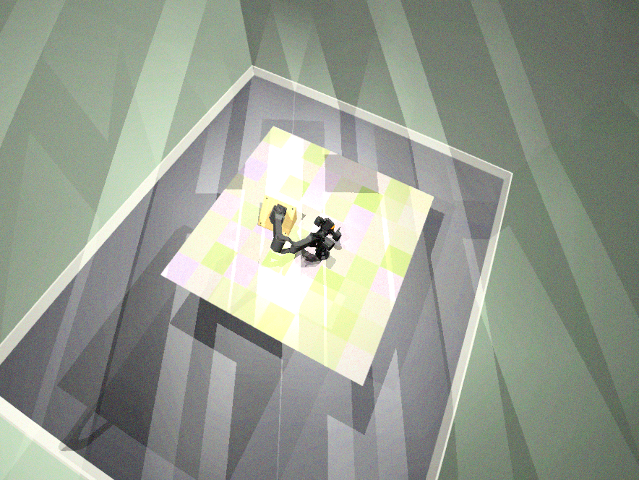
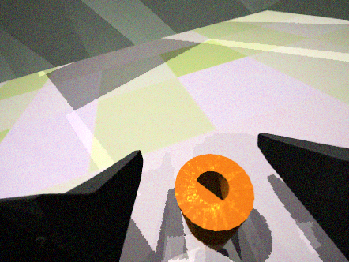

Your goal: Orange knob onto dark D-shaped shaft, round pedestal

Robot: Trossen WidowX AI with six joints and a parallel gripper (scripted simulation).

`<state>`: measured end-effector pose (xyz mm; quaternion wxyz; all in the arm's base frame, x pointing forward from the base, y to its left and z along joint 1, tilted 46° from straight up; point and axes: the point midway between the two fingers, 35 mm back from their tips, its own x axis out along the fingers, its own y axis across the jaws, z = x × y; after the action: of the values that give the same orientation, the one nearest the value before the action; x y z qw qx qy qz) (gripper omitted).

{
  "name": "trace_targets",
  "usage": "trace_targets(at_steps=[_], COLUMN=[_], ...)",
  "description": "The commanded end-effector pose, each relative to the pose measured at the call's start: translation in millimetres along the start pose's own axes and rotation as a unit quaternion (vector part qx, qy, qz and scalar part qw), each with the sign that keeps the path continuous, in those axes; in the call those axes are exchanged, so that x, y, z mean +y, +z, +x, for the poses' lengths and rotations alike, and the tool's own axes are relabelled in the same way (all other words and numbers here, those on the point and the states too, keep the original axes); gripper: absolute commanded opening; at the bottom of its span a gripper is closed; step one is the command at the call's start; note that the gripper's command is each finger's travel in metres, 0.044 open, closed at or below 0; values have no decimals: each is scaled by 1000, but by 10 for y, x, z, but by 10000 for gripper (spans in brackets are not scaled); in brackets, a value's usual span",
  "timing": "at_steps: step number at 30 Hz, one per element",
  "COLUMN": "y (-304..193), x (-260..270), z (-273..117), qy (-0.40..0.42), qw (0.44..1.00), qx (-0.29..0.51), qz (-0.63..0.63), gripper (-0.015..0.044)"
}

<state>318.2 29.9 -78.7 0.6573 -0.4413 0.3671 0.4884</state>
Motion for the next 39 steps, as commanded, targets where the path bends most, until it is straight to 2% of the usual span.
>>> trace_targets(at_steps=[1,4,9,11,14,18,25,39], y=[344,684,707,701,684,683,864,903], x=[-32,-5,0,17,75,146,25,1], z=[-143,-305,-312,-278,-193,-171,-411,-439], qy=[-2,-2,-1,13,48,71,5,-7], qw=[1000,1000,1000,1000,992,956,856,846], qx=[-1,-2,1,25,112,278,517,534], qz=[-4,-3,-2,10,42,67,8,-3], gripper=[440,440,440,440,440,440,440,440])
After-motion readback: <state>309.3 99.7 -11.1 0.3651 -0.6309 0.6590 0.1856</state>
